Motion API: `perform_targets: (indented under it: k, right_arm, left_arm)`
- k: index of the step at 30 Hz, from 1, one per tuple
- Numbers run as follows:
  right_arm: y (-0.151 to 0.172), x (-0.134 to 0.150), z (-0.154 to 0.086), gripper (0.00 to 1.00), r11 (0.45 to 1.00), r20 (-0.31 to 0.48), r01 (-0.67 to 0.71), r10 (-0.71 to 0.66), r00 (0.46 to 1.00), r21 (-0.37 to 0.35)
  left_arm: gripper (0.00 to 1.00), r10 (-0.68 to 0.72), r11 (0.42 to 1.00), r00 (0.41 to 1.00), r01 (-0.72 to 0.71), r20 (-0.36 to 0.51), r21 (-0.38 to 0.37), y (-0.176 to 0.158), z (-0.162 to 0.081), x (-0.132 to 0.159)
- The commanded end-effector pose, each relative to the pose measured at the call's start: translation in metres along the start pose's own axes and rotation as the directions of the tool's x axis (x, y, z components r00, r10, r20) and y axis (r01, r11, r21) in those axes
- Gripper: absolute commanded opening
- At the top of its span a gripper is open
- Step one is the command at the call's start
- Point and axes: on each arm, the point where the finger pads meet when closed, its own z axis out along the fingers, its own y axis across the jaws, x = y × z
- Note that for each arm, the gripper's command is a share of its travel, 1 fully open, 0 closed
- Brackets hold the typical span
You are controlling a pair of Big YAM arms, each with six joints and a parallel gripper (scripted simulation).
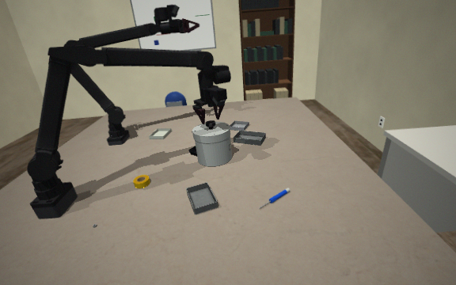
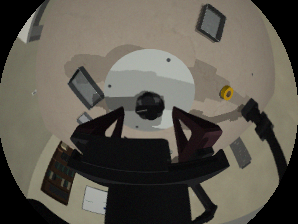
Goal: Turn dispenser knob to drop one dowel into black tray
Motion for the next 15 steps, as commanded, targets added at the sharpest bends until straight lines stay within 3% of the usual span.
perform_targets:
  k: [1, 8, 9, 10, 15]
  right_arm:
    - [0.019, -0.005, -0.043, 0.76, 0.996, 0.015, -0.036, 0.037, 0.999, -0.082]
    - [0.019, -0.005, -0.043, 0.76, 0.996, 0.015, -0.036, 0.037, 0.999, -0.082]
    - [0.018, -0.009, -0.027, 0.76, 0.996, 0.019, 0.002, 0.000, 1.000, -0.084]
    - [0.000, -0.008, -0.002, 0.76, 1.000, 0.005, 0.001, -0.001, 1.000, -0.025]
    - [0.001, -0.009, 0.010, 0.76, 0.999, 0.004, 0.017, -0.017, 1.000, -0.028]
  left_arm:
    - [1.00, 0.007, 1.000, 1.000, -0.007, 0.004, -0.007, 0.006, 0.003, 0.001]
    - [1.00, 0.007, 1.000, 1.000, -0.007, 0.004, -0.007, 0.006, 0.003, 0.001]
    - [1.00, 0.007, 1.000, 1.000, -0.007, 0.004, -0.007, 0.006, 0.003, 0.001]
    - [1.00, 0.007, 1.000, 1.000, -0.007, 0.004, -0.007, 0.006, 0.003, 0.001]
    - [1.00, 0.007, 1.000, 1.000, -0.007, 0.004, -0.007, 0.006, 0.003, 0.001]
